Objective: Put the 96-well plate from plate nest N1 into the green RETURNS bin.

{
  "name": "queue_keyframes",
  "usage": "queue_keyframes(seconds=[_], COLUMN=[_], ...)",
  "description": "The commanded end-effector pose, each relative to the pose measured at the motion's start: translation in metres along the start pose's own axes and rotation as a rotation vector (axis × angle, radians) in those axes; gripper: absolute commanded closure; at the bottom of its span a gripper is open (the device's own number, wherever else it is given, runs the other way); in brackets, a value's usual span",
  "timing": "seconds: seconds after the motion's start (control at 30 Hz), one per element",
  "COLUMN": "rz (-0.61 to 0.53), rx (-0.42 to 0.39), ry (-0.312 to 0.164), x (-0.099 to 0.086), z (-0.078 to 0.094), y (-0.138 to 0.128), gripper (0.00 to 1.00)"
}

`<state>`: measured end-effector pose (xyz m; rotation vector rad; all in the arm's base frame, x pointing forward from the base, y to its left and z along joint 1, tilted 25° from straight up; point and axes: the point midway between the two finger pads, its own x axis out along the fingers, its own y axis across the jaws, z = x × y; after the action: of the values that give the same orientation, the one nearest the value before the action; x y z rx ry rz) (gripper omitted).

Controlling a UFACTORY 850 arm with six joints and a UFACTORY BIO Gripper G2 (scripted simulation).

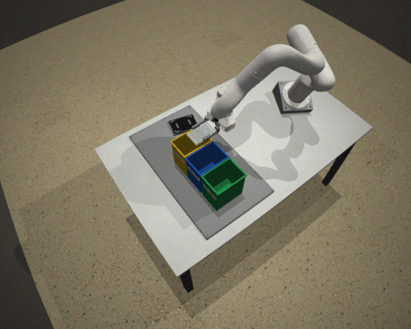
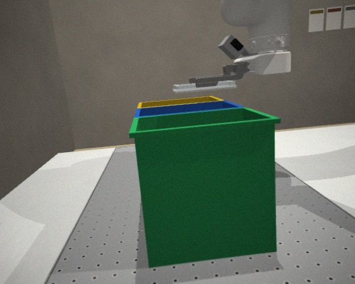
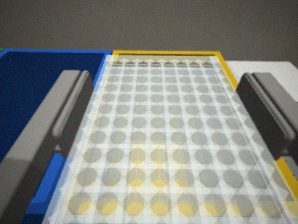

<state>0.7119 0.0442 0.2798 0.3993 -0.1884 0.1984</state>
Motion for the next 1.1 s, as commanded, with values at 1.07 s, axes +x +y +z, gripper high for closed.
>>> queue_keyframes(seconds=[1.07], rz=[0.0], rx=[-0.001], ry=[-0.001], x=[0.024], z=[-0.001], y=[0.106], gripper=[1.0])
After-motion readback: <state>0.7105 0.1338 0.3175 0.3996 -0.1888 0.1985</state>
